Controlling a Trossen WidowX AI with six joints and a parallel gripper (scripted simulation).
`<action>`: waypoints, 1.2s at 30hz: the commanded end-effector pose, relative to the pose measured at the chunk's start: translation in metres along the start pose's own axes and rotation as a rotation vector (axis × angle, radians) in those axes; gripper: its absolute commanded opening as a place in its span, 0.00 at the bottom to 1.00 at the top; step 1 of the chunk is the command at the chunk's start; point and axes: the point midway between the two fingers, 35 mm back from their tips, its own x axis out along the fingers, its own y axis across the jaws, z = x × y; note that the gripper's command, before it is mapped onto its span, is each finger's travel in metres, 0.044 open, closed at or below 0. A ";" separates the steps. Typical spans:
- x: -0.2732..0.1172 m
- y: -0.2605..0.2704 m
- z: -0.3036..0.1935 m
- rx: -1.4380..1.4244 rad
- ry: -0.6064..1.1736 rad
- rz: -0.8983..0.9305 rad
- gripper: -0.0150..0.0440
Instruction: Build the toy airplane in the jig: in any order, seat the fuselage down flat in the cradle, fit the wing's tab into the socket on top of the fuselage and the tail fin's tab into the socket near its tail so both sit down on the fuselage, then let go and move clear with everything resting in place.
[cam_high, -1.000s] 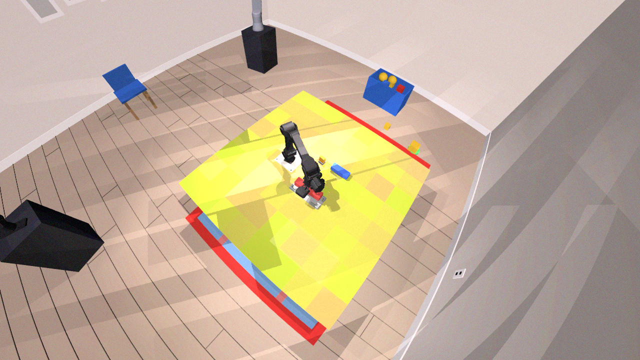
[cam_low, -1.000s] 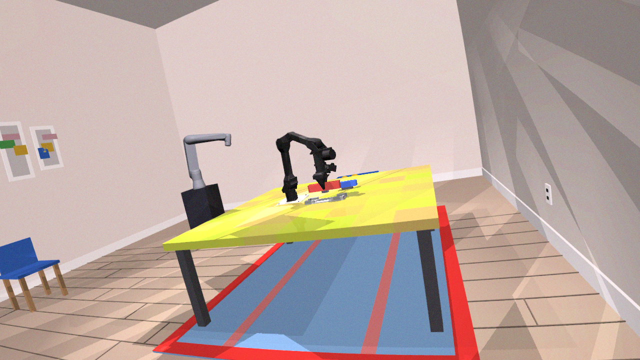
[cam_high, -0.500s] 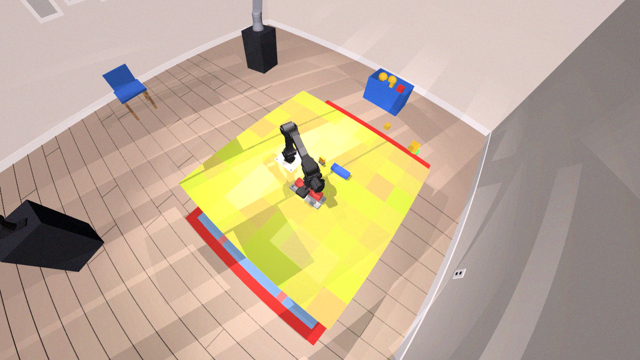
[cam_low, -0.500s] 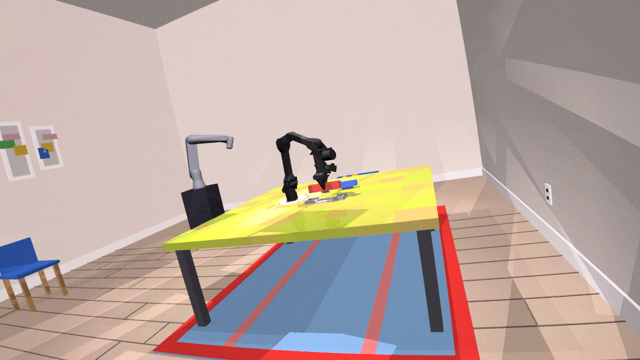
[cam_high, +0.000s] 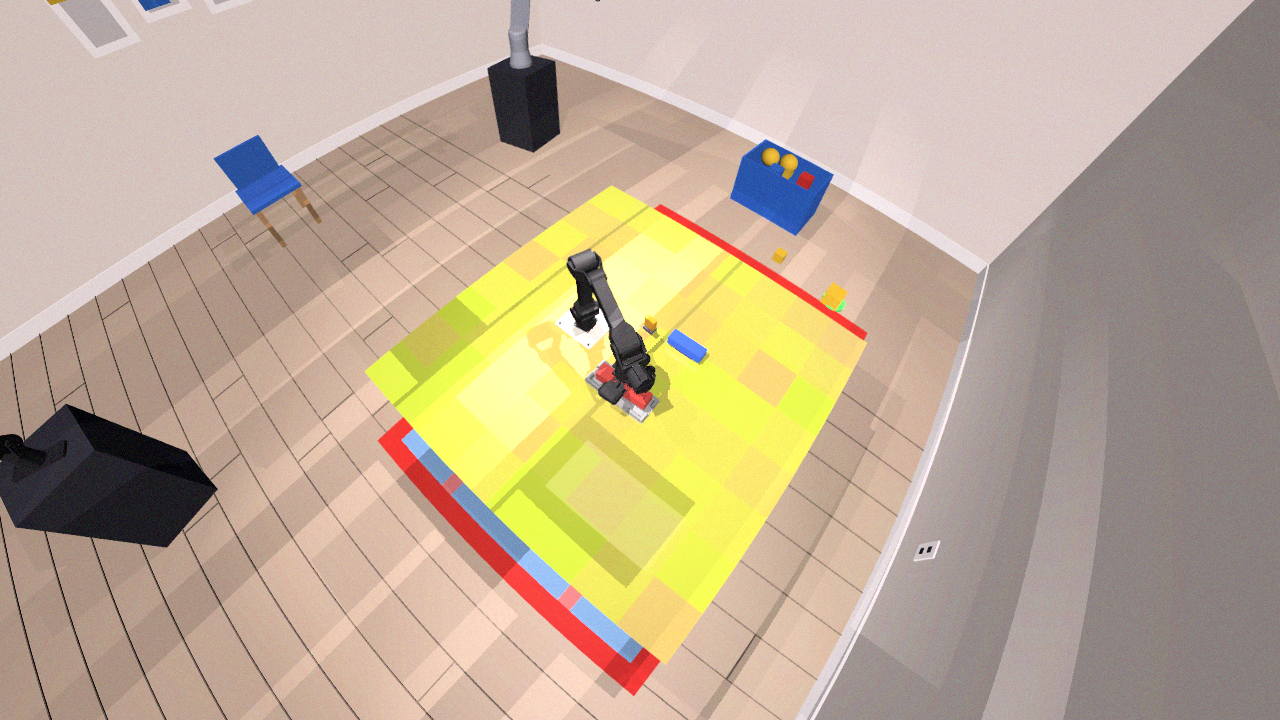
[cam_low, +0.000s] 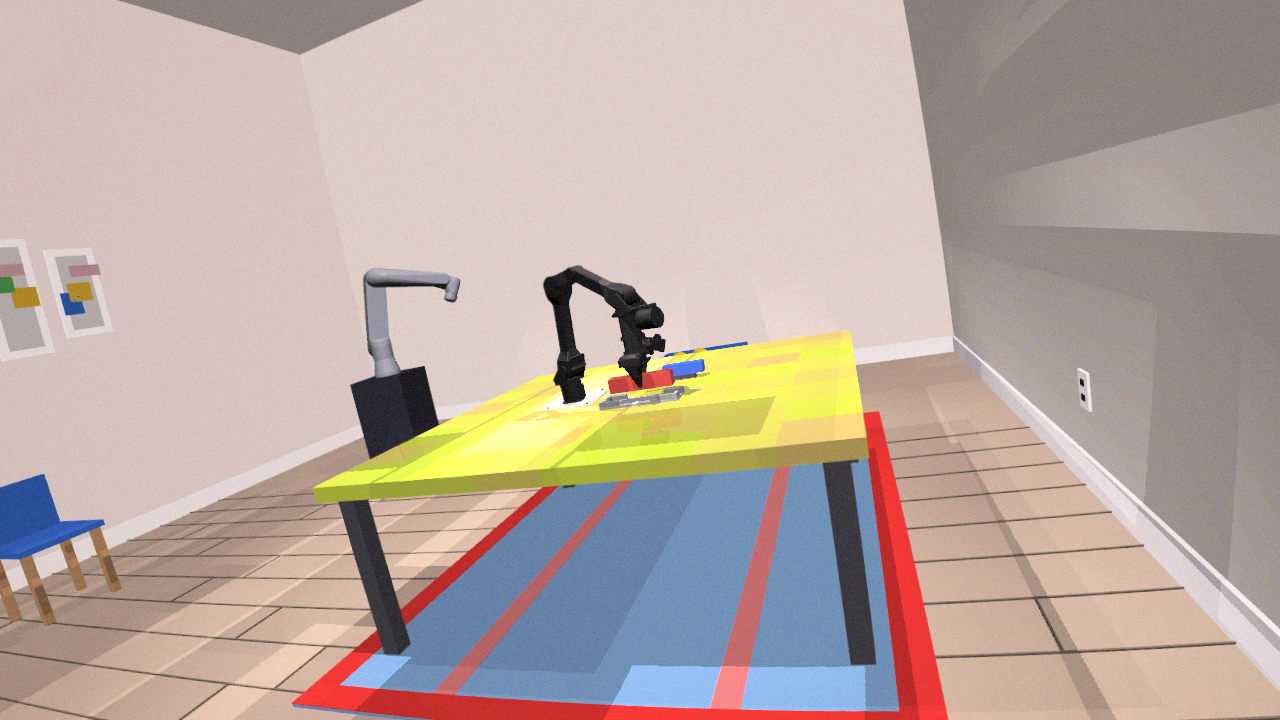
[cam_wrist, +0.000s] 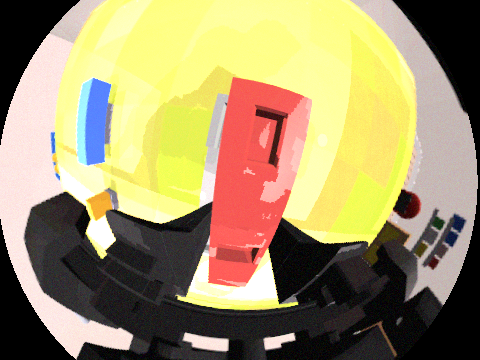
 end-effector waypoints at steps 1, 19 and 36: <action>0.011 0.001 -0.002 -0.005 0.008 0.006 0.58; 0.015 0.001 -0.001 0.000 0.005 0.002 0.48; 0.015 0.001 -0.001 0.000 0.005 0.002 0.88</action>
